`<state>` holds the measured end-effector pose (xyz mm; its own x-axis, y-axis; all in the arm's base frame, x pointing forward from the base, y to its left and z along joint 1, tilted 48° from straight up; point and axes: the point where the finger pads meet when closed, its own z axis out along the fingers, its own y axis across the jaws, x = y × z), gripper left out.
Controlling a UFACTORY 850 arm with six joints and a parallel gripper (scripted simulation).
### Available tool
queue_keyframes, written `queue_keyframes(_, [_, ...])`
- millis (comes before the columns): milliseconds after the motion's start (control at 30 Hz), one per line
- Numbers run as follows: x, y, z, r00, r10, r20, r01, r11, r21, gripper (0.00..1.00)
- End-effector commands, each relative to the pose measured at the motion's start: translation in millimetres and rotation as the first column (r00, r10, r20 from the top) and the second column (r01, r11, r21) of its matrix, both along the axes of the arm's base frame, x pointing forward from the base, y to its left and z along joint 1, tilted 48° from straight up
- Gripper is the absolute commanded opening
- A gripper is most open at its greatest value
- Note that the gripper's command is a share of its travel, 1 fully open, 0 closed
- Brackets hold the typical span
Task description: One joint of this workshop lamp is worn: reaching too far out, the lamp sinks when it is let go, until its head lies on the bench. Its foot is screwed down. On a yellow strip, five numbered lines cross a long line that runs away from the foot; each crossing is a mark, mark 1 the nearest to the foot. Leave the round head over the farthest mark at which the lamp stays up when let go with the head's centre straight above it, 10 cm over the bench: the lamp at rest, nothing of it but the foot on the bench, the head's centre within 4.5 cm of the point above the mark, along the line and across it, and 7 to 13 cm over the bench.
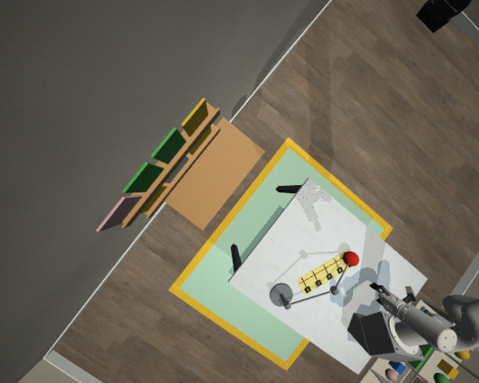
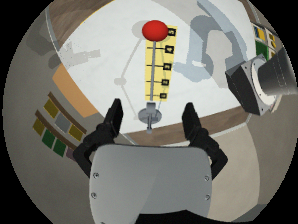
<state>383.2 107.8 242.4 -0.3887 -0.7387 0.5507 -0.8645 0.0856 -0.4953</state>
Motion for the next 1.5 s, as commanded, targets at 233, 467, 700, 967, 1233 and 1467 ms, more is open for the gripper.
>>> queue_keyframes(233, [-12,-23,19,1.000,0.001,0.001,-0.001,1.000,0.001,1.00])
queue_keyframes(467, [-20,-37,30,1.000,0.000,0.001,0.000,1.000,0.001,1.00])
queue_keyframes(700, [-20,-37,30,1.000,0.023,0.006,-0.024,0.999,0.041,1.00])
queue_keyframes(967, [-18,-35,28,0.997,0.069,0.018,-0.071,0.990,0.122,1.00])
queue_keyframes(1233, [-18,-34,27,0.995,0.099,0.029,-0.103,0.979,0.176,1.00])
queue_keyframes(1467, [-18,-34,27,0.991,0.130,0.041,-0.136,0.963,0.231,1.00])
